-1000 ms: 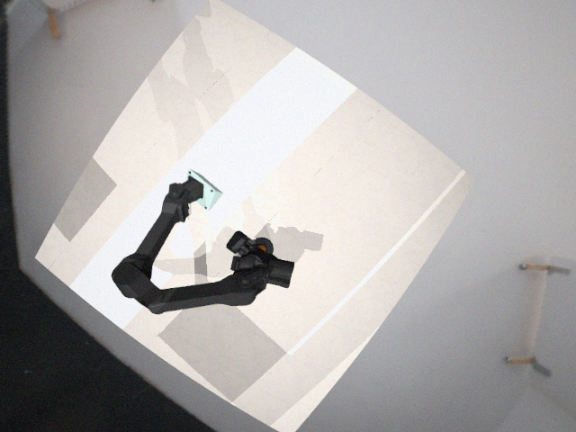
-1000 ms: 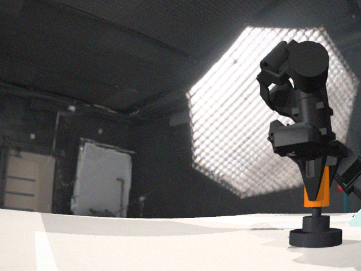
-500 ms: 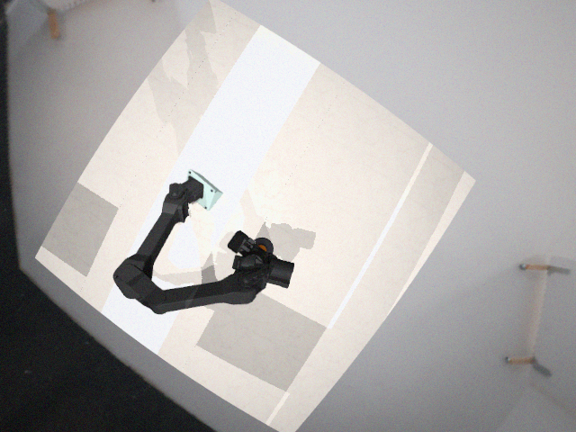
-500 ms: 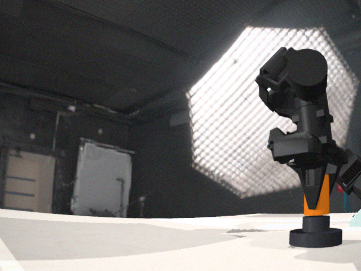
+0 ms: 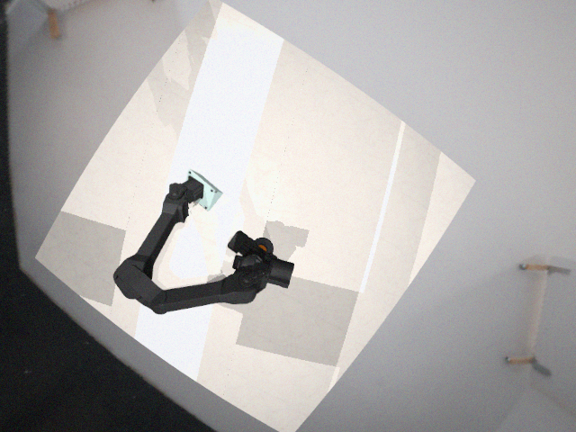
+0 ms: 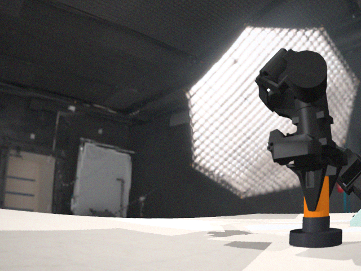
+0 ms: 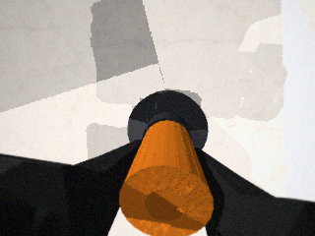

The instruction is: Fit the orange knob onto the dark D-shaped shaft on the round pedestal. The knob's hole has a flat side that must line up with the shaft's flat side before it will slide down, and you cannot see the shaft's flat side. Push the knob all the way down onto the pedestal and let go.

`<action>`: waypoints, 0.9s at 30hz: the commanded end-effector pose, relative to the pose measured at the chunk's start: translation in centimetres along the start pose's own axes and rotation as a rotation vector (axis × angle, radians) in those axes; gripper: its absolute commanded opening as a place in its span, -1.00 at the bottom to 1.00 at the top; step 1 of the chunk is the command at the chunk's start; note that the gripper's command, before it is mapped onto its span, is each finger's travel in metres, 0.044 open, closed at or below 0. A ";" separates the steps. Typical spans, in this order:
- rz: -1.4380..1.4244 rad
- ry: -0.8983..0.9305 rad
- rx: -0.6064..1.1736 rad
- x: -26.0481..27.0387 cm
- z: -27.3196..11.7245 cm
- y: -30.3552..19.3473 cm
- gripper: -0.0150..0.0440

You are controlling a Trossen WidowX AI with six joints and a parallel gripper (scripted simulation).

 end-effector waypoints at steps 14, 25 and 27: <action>0.000 0.001 0.000 0.0 -0.1 0.0 1.00; -0.002 0.001 0.006 0.3 -6.2 -0.2 1.00; -0.003 -0.001 0.005 0.1 -8.8 -0.1 1.00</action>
Point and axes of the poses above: the point midway between the two fingers, 35 mm back from their tips, its own z axis out along the fingers, its own x axis across the jaws, y = z × x, the point moved 5 cm from there along -z, back along the fingers
